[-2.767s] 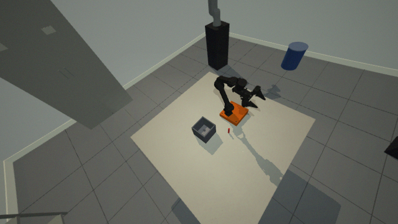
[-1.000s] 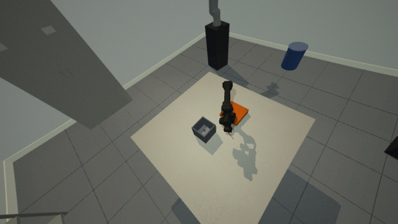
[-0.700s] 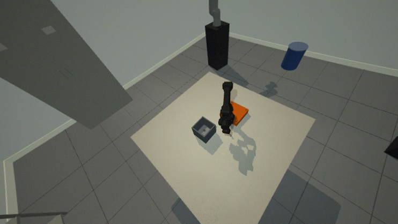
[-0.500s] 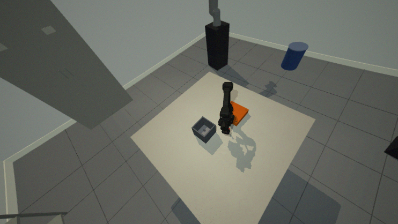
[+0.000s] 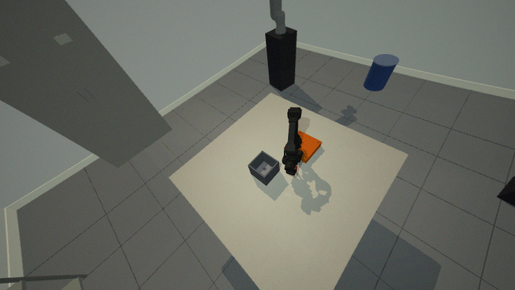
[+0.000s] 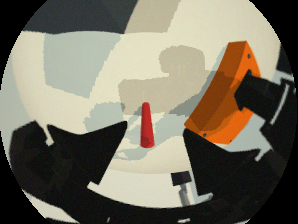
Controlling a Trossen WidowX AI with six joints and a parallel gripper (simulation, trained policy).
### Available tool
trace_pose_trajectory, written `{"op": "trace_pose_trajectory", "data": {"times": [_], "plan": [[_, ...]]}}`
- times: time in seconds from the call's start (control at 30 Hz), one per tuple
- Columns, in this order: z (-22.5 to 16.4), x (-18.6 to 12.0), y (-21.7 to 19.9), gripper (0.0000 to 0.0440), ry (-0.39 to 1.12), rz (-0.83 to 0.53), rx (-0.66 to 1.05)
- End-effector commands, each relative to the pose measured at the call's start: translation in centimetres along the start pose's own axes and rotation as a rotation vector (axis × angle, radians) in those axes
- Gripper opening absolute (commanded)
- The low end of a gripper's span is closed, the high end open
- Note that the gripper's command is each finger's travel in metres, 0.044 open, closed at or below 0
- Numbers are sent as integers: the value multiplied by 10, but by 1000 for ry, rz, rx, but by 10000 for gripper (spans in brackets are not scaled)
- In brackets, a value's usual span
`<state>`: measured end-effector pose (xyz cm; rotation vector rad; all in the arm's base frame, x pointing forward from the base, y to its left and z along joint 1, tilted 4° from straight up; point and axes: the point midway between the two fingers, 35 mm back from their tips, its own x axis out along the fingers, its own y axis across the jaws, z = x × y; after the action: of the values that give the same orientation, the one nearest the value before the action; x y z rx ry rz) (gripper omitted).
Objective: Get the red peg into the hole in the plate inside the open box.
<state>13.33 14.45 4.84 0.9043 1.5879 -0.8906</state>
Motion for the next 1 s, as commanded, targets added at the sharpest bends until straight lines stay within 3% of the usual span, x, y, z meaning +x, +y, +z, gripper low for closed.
{"op": "trace_pose_trajectory", "data": {"times": [0.0, 0.43, 0.97], "plan": [[2, 7, 1, 330, -2, -1, 8], [0, 15, 14, 8, 31, 10, -40], [-18, -30, 36, 0, 138, 188, -41]]}}
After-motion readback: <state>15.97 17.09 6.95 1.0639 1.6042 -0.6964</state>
